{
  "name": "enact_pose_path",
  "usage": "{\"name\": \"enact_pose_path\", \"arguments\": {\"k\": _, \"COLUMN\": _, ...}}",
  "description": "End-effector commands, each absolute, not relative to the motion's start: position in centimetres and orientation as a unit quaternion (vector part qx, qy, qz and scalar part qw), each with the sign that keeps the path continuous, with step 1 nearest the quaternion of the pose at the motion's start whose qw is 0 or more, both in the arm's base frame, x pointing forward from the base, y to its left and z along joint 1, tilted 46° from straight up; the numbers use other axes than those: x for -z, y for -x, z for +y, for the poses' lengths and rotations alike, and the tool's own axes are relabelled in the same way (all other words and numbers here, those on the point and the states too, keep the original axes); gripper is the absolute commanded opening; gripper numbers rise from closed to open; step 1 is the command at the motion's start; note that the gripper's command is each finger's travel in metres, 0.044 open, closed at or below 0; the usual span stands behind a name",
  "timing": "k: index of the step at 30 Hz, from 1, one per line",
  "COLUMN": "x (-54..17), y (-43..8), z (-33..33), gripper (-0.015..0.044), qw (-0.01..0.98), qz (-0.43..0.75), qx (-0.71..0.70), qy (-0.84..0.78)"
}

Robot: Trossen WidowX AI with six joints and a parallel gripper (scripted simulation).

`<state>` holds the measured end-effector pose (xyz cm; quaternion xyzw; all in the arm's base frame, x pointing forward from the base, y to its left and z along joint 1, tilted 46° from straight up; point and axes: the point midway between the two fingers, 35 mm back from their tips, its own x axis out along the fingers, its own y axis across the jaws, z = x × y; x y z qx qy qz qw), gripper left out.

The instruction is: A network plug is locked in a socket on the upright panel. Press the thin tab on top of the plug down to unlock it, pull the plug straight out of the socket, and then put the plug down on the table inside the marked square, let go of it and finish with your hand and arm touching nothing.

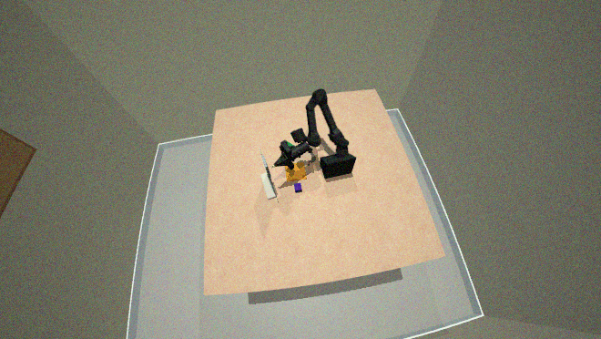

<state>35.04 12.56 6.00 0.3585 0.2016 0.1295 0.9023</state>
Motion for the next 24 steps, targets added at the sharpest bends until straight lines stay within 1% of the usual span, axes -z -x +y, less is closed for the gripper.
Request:
{"name": "enact_pose_path", "arguments": {"k": 1, "x": -6.2, "y": -34.8, "z": 12.6, "gripper": 0.0, "qw": 0.903, "qz": 0.199, "qx": -0.13, "qy": -0.359}}
{"name": "enact_pose_path", "arguments": {"k": 24, "x": -6.1, "y": -33.3, "z": 12.4, "gripper": 0.0, "qw": 0.902, "qz": 0.2, "qx": -0.13, "qy": -0.359}}
